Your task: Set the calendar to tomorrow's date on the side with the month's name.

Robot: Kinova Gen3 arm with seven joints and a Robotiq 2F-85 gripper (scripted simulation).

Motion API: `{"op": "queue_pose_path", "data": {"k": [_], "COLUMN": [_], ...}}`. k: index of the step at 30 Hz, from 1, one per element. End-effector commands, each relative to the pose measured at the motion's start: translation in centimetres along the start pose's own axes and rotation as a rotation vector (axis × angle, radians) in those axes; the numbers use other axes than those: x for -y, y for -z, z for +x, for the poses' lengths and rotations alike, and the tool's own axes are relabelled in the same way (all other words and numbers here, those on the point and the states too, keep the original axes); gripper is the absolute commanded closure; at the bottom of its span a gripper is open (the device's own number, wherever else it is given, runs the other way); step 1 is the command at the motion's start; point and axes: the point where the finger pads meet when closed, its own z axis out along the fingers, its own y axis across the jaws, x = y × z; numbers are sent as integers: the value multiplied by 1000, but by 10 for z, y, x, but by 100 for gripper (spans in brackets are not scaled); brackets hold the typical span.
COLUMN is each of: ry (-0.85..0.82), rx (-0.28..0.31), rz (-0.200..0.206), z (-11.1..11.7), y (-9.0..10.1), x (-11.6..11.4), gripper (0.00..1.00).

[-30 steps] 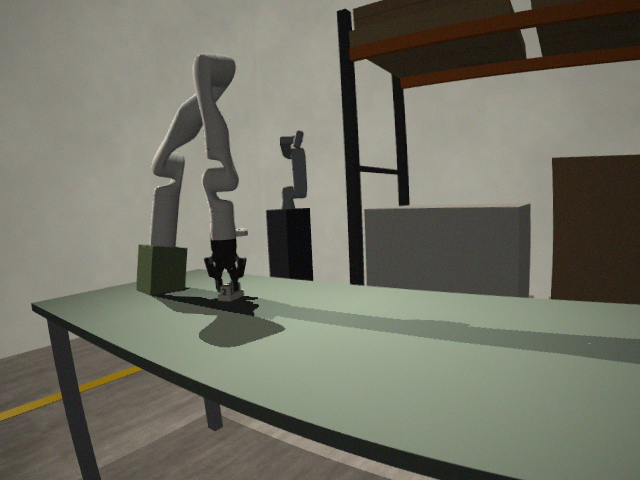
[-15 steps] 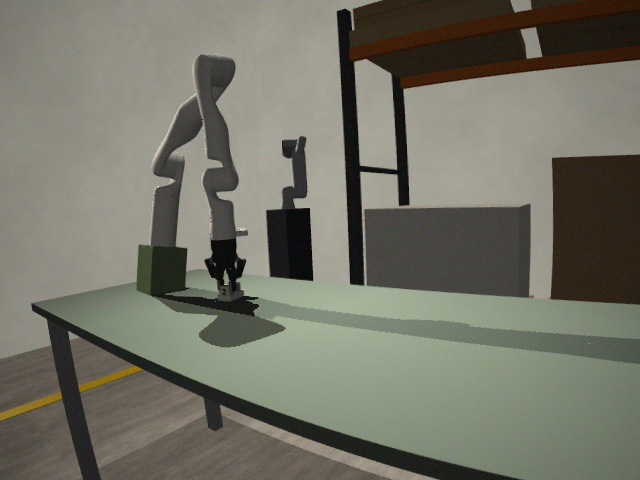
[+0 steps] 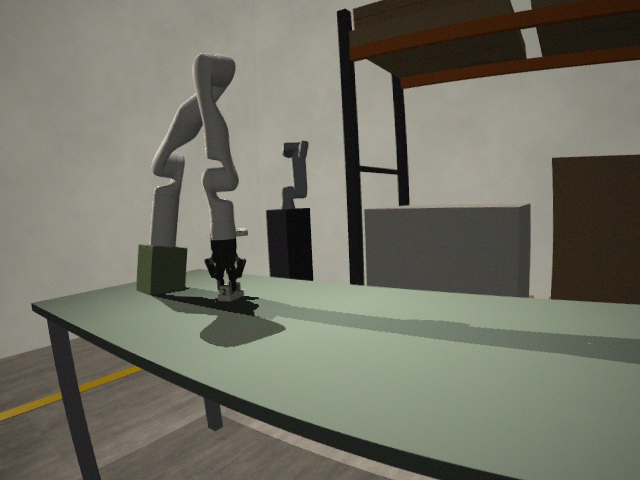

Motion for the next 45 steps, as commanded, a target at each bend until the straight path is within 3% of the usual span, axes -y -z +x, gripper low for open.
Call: {"op": "queue_pose_path", "data": {"k": [1,22,31,45], "ry": [5,6,7,6], "rx": [3,-3,-4,-5], "rz": [-4,2,1,-1], "z": [-2,0,1,1], "y": [-1,8,28,80], "x": [-2,1,1,0], "gripper": [72,72,72,72]}}
